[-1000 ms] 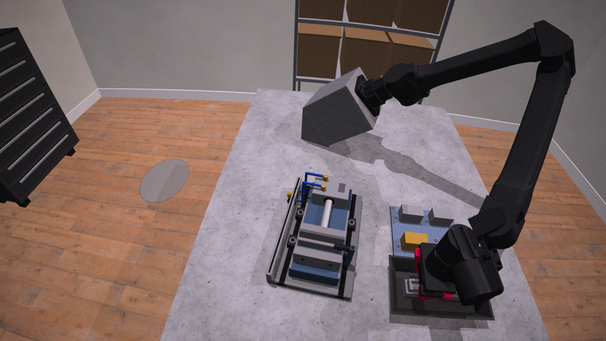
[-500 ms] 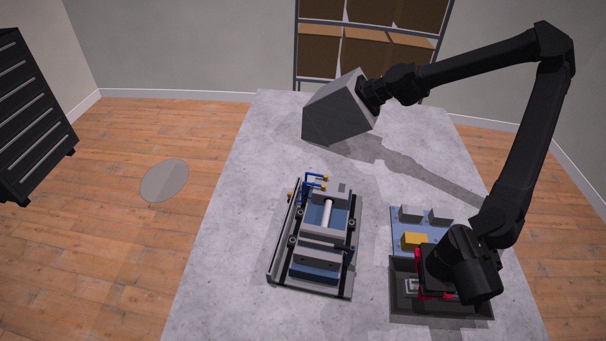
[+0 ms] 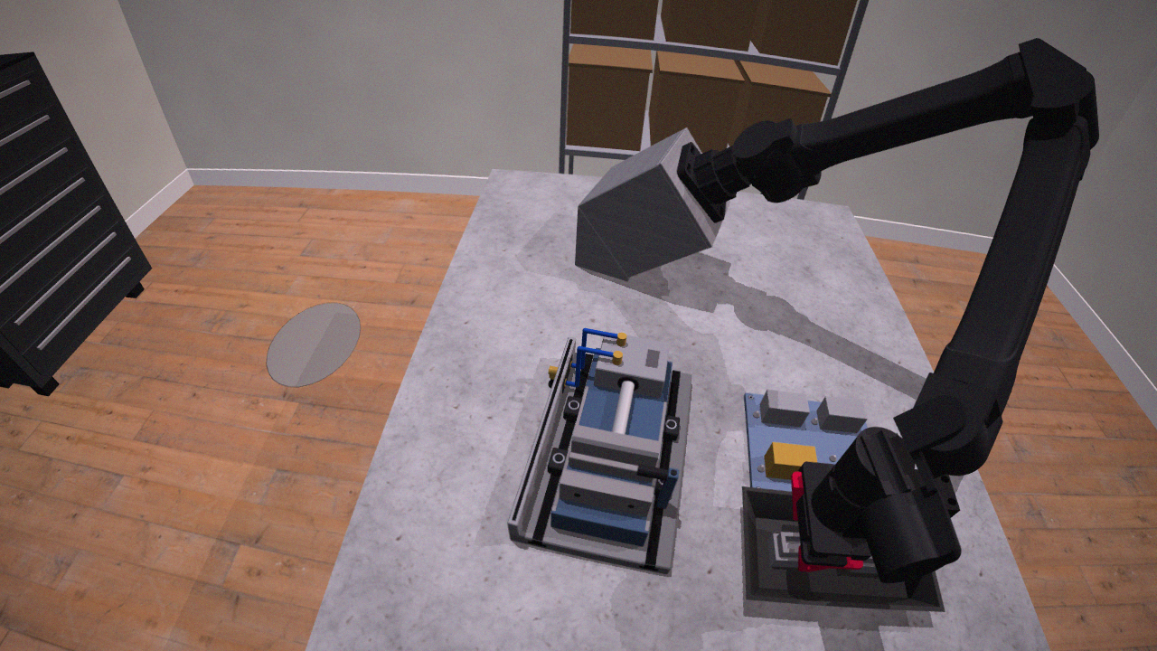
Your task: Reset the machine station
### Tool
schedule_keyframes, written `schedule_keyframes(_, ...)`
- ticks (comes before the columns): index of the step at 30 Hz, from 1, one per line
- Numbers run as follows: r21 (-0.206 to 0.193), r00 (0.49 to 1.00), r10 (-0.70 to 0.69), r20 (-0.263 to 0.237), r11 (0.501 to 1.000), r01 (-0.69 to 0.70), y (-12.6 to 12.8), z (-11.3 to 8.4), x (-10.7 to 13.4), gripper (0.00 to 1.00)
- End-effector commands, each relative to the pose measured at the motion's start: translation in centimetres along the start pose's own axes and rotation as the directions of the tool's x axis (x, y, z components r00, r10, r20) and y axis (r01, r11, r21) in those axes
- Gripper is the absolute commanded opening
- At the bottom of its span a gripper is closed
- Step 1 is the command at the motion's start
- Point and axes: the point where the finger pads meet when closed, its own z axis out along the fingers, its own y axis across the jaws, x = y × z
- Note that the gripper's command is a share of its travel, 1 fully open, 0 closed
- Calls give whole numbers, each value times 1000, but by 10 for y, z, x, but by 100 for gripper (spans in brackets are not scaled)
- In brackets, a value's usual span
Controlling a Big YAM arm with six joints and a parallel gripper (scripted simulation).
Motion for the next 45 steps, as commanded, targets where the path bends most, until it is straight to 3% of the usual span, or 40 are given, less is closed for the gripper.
schedule_keyframes(1,33,1000,-15,0,999,15,-11,-27,-4,64)
schedule_keyframes(10,48,1000,-26,-1,999,26,-15,-77,-7,64)
schedule_keyframes(12,48,1000,-26,-1,999,26,-15,-77,-7,64)
schedule_keyframes(26,52,1000,-29,-5,998,29,-14,-147,-7,64)
schedule_keyframes(39,29,1000,-3,-3,1000,3,-10,-150,4,64)
schedule_keyframes(40,28,1000,-2,-3,1000,2,-10,-150,5,0)
schedule_keyframes(45,26,1000,1,-2,1000,-1,-10,-148,6,0)
